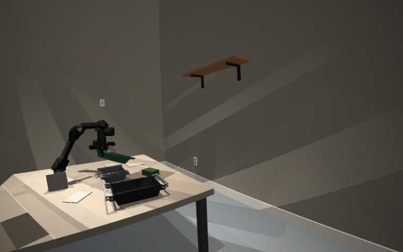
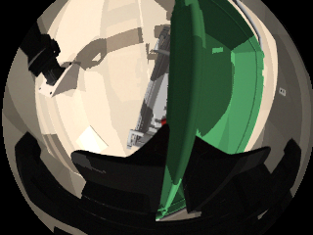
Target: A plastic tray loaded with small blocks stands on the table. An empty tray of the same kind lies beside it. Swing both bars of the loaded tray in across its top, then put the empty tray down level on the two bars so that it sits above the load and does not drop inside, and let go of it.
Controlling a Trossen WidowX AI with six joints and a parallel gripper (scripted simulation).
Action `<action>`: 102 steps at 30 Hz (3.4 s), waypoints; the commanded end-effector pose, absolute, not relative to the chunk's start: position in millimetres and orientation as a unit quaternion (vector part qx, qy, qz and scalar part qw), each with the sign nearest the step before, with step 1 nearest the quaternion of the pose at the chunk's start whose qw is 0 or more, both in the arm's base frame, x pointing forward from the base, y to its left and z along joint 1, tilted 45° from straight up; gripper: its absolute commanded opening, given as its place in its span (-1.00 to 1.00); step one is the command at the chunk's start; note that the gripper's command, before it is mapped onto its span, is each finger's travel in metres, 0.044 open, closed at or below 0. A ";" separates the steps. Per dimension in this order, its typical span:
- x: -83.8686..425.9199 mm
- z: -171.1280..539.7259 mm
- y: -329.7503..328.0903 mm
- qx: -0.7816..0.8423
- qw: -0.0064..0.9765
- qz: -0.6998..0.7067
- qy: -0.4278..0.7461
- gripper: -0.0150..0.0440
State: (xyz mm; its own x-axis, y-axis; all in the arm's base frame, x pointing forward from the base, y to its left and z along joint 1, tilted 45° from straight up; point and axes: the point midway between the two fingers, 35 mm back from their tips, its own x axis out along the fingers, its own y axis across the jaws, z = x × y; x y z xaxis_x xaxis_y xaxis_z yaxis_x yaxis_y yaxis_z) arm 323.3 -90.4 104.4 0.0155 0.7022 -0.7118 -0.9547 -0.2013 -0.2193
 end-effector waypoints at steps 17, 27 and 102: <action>328.7 87.7 -120.1 -0.378 0.614 0.672 0.167 -0.49; 328.5 85.9 -119.7 -0.375 0.616 0.672 0.169 -0.49; 306.0 44.6 -57.2 -0.277 0.650 0.655 0.268 -0.49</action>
State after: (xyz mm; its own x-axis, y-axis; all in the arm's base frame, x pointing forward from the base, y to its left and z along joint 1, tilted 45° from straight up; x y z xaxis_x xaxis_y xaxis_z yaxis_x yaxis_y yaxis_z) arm 310.4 -64.5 47.4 0.0186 0.6996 -0.7143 -0.9997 0.0040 -0.0222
